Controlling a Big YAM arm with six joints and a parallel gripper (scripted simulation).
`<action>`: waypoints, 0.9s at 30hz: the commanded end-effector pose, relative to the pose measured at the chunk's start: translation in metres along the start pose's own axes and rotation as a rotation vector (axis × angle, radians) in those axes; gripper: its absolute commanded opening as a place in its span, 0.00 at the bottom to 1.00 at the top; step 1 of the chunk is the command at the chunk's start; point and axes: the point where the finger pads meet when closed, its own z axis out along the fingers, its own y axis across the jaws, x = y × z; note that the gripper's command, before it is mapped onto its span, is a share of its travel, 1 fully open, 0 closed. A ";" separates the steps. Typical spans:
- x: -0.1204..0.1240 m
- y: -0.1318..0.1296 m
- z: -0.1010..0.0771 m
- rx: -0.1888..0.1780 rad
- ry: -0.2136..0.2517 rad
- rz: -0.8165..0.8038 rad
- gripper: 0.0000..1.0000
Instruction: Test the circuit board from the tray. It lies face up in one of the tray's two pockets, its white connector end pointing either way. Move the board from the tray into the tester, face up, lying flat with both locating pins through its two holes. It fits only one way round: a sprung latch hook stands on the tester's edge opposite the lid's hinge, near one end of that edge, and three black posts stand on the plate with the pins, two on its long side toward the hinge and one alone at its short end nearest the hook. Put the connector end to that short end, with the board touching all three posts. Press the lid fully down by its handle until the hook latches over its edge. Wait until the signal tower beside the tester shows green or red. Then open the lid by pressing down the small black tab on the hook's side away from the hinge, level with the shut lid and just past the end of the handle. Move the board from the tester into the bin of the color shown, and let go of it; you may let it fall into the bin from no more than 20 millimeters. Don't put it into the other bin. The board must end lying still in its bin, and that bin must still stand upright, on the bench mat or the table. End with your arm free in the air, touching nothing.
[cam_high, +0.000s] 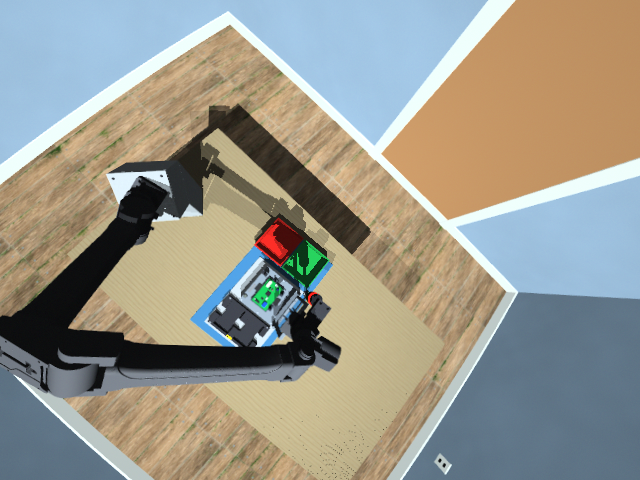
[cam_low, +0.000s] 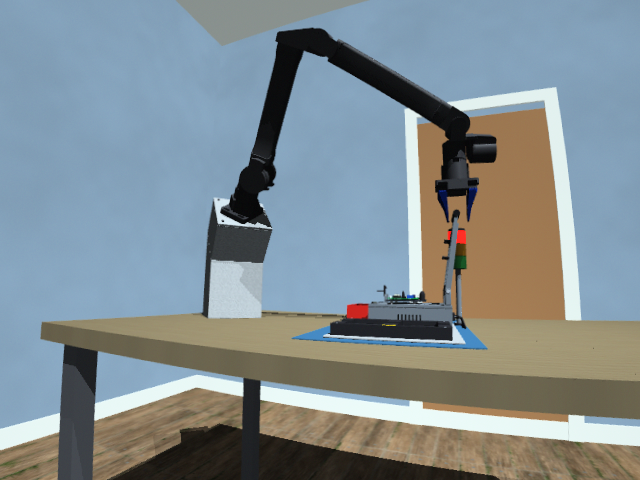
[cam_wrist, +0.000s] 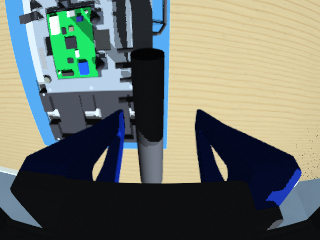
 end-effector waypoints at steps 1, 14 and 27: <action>0.004 -0.009 -0.011 0.029 -0.011 0.011 0.48; 0.004 -0.009 -0.011 0.029 -0.011 0.011 0.48; 0.004 -0.013 -0.025 0.041 -0.017 0.015 0.48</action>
